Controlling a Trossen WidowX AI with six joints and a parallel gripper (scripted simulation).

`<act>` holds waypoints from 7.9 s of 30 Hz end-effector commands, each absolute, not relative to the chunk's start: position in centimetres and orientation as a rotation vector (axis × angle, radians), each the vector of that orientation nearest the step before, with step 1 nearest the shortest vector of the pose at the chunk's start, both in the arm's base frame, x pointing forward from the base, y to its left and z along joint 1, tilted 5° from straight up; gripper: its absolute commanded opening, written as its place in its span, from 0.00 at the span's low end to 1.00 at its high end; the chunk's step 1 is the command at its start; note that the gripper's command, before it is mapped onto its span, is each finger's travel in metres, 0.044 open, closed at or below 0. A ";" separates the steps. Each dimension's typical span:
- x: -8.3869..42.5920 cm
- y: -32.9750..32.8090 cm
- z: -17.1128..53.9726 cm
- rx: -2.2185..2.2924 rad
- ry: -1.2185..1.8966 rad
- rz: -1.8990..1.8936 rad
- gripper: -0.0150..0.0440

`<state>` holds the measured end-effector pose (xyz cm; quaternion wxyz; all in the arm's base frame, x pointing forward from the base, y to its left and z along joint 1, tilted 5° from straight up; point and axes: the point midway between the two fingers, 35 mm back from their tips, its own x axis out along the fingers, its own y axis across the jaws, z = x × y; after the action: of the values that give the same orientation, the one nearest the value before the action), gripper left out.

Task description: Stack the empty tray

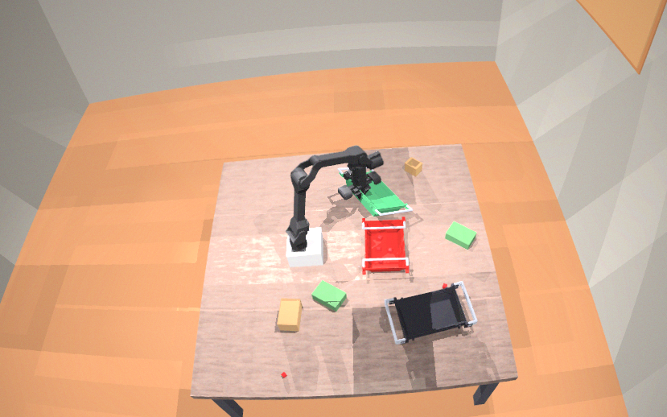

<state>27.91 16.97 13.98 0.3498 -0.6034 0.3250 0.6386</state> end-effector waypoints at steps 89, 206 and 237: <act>33.5 0.8 13.2 -1.146 1.167 1.245 0.25; 30.3 1.4 3.9 -1.144 1.169 1.247 0.25; 30.1 1.5 3.2 -1.144 1.169 1.247 0.25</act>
<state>30.55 1.39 3.73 0.5219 -0.4826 0.4804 0.5138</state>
